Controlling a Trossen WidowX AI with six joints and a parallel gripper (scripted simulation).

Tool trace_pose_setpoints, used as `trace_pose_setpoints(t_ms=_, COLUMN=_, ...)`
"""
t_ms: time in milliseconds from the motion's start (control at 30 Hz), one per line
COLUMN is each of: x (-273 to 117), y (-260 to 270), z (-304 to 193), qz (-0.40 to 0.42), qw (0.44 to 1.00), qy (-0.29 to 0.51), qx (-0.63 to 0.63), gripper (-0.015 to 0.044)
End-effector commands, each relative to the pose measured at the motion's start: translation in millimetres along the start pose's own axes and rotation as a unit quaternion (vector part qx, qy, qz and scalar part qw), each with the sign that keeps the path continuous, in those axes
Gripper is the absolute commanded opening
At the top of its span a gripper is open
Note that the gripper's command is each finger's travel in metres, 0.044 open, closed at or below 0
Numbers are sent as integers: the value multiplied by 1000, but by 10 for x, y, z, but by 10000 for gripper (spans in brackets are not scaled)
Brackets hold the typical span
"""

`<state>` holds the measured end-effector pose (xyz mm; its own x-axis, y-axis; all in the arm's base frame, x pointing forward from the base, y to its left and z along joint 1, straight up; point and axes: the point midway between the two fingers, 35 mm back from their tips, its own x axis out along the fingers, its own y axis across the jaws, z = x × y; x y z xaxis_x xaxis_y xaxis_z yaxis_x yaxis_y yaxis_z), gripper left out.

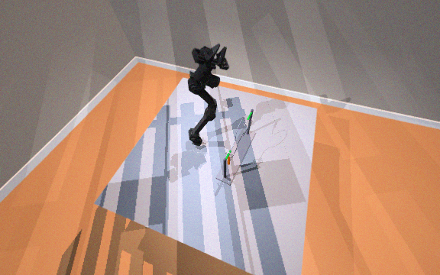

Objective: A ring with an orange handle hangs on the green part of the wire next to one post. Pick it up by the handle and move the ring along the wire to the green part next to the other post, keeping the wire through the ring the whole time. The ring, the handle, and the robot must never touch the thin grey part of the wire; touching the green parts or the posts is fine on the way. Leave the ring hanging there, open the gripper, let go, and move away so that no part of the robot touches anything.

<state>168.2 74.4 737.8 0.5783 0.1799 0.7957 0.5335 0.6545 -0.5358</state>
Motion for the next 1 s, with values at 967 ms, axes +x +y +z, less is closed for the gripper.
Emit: trace_pose_setpoints(t_ms=967, x=-2755, y=-1880, z=-1479, qz=-347, qw=904, qy=246, qx=39, gripper=160)
